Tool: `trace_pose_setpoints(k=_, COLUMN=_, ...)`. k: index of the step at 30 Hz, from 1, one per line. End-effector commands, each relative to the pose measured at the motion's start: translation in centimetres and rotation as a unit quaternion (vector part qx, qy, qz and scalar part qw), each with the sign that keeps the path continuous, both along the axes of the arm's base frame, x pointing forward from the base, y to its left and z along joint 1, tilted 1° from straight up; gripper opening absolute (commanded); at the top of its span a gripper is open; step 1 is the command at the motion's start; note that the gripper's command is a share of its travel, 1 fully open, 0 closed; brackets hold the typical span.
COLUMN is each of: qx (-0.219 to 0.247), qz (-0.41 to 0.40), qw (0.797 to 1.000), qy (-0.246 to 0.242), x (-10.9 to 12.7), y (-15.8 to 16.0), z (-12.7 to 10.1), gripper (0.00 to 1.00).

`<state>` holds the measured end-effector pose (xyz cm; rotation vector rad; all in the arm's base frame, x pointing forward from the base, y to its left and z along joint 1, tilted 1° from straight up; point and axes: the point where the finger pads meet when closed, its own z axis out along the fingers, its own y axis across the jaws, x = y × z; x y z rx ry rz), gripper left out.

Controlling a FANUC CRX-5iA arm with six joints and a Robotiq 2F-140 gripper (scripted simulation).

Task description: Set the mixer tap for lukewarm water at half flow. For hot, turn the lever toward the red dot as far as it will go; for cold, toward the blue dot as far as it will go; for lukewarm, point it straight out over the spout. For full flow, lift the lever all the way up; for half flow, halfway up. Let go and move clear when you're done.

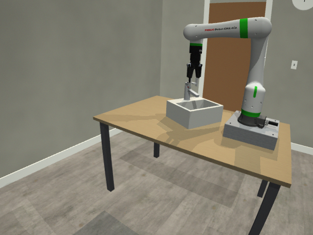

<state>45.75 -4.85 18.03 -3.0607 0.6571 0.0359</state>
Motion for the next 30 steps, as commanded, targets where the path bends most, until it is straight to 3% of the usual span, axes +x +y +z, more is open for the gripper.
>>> trace_pose_setpoints(k=1, qx=0.0, qz=0.0, qw=1.0, qy=0.0, x=0.0, y=0.0, z=0.5, gripper=0.39)
trace_pose_setpoints(k=22, qx=0.0, qz=0.0, qw=1.0, qy=0.0, x=0.1, y=-0.1, z=5.4, gripper=0.39)
trace_pose_setpoints(k=30, qx=0.0, qz=0.0, qw=1.0, qy=0.0, x=0.1, y=-0.1, z=6.3, gripper=0.39)
